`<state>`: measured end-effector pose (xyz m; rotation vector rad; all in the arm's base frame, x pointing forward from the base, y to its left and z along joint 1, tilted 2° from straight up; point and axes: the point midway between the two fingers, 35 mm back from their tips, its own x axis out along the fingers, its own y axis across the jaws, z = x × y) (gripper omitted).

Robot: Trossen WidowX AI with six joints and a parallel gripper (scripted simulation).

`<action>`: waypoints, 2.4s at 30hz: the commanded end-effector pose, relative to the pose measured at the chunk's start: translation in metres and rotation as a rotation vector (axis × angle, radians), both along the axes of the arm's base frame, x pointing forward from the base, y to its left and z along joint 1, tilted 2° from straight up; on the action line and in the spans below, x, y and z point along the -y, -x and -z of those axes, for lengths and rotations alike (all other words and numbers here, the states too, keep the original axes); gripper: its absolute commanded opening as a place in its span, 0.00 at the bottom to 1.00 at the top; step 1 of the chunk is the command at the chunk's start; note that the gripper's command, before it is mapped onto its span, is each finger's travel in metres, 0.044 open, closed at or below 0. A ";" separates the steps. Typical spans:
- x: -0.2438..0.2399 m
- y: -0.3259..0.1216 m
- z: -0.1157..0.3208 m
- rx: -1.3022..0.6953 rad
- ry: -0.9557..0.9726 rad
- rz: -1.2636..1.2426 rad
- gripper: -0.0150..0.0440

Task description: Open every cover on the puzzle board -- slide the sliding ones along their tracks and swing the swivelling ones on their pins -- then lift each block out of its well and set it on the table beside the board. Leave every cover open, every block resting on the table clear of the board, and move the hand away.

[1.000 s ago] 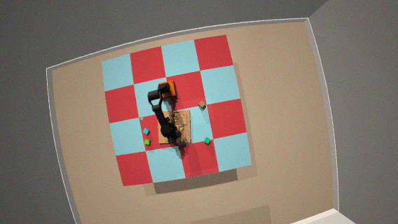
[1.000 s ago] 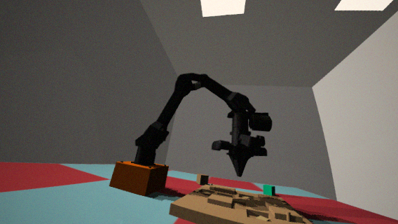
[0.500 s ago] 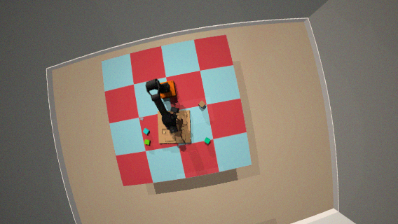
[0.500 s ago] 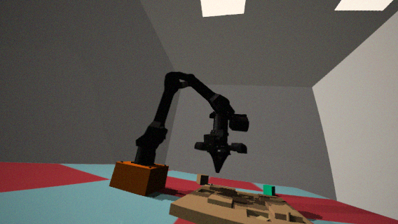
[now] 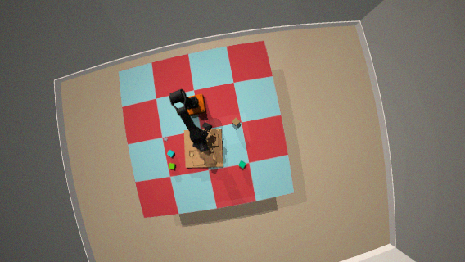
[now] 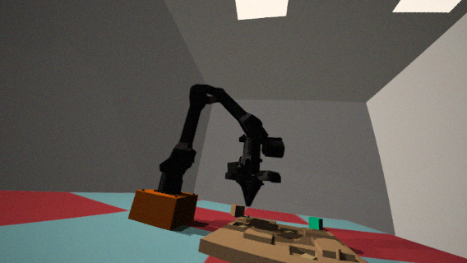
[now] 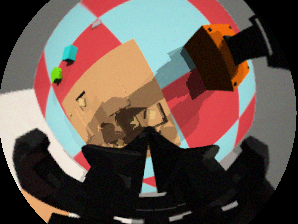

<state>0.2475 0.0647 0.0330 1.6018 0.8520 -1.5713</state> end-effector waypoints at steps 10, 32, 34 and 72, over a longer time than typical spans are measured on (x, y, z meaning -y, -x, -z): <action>0.002 0.006 0.044 -0.021 0.002 0.005 0.25; 0.002 0.006 0.055 -0.021 0.002 0.005 0.25; 0.001 0.006 0.056 -0.021 0.002 0.005 0.25; -0.009 0.014 0.059 -0.076 0.053 -2.028 0.25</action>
